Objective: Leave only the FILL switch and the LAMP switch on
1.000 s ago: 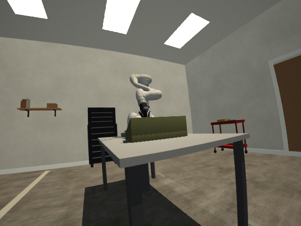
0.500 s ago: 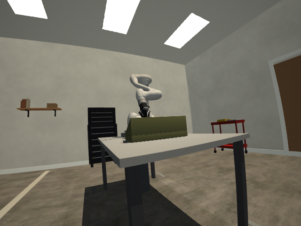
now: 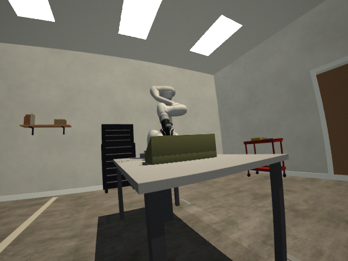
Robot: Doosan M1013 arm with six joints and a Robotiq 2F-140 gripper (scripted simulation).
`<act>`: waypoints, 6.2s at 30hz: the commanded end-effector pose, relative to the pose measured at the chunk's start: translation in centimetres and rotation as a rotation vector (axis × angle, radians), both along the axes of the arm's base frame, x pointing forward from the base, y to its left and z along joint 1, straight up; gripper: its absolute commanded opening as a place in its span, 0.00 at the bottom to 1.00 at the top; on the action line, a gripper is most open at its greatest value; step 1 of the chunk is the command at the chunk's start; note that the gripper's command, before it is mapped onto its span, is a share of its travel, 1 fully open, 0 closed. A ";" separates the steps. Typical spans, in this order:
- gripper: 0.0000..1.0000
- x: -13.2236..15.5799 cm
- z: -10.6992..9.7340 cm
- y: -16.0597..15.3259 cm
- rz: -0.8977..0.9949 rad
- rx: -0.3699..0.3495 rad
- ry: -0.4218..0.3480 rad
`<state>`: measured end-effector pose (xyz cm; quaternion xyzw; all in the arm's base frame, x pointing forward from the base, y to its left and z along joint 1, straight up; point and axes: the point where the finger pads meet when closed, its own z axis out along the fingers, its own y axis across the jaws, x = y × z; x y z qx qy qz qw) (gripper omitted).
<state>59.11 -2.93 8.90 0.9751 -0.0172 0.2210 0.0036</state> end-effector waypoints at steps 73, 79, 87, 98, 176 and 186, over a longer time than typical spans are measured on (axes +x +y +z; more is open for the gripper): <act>0.10 -6.5 8.2 14.4 0.002 0.000 -0.007; 0.10 -6.5 8.2 14.4 0.002 0.000 -0.007; 0.10 -6.5 8.2 14.4 0.002 0.000 -0.007; 0.10 -6.4 8.0 14.4 0.002 0.000 -0.007; 0.10 -2.0 -1.2 14.3 -0.001 0.000 -0.004; 0.10 -2.0 -1.2 14.3 -0.001 0.000 -0.004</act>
